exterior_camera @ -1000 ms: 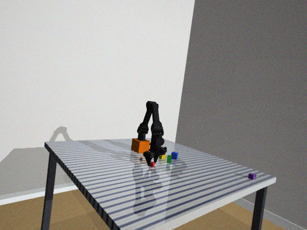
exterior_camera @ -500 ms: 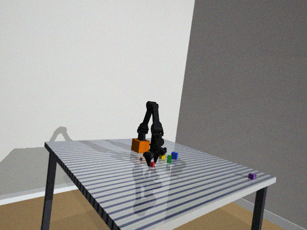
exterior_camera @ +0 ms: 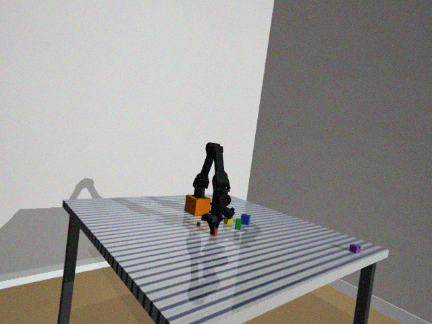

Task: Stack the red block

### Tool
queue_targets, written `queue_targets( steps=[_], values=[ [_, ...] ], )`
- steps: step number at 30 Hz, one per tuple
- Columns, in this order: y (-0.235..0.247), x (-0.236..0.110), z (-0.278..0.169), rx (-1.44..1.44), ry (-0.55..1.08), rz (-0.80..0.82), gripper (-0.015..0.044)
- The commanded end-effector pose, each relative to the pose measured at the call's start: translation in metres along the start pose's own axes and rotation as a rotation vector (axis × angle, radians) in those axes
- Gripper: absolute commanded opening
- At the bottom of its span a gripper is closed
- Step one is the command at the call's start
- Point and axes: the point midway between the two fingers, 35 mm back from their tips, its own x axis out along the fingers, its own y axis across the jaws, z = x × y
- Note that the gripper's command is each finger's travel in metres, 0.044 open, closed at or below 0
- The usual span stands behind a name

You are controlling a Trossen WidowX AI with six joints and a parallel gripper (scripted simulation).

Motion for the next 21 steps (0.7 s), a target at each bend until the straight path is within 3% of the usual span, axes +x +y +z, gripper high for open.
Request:
queue_targets(
  steps=[1,4,6,21],
  values=[
    [0.001,0.000,0.000,-0.004,-0.001,0.002,0.0072],
    [0.001,0.000,0.000,-0.004,-0.001,0.002,0.0052],
    [0.001,-0.003,0.000,-0.004,-0.001,0.002,0.0000],
    [-0.001,-0.076,0.000,-0.004,-0.001,0.002,0.0000]
  ],
)
